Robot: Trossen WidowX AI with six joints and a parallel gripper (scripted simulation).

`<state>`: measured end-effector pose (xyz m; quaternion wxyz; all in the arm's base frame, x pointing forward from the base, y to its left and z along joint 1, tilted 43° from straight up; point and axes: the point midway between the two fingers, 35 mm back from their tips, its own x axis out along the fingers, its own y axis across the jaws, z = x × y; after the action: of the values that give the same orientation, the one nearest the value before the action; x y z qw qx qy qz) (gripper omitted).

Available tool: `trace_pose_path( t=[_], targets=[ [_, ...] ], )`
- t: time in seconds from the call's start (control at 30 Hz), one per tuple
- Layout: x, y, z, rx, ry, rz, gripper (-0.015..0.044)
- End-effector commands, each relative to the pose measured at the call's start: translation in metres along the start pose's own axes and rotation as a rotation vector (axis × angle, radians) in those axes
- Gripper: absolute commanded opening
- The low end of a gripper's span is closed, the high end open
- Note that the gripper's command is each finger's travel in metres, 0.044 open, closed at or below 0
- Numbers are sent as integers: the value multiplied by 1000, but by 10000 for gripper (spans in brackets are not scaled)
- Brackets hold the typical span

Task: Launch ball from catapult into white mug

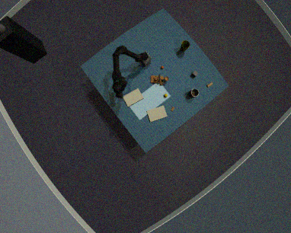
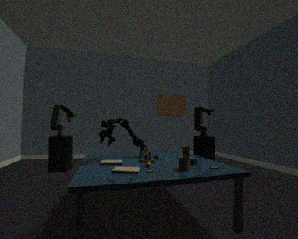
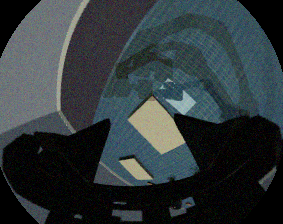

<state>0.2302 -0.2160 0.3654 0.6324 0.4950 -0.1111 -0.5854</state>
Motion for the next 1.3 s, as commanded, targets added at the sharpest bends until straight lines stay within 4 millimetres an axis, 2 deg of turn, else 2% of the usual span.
trace_pose_path(
  t=[0.0, 0.17, 0.33, 0.47, 0.6, 0.73, 0.8, 1.1, 1.2, 1.27],
  targets=[
    [6, -11, -53, -27, 99, -48, 440],
    [4, -41, -131, -36, 203, -151, 440],
    [-11, -84, -197, -65, 259, -254, 440],
    [-31, -127, -242, -102, 265, -329, 440],
    [-55, -177, -273, -150, 233, -381, 440],
    [-80, -230, -286, -201, 164, -392, 440],
    [-87, -246, -285, -217, 135, -384, 440],
    [-85, -248, -282, -219, 131, -383, 440],
    [-53, -261, -285, -219, 131, -382, 440],
    [-44, -265, -285, -219, 129, -381, 440]
  ],
)
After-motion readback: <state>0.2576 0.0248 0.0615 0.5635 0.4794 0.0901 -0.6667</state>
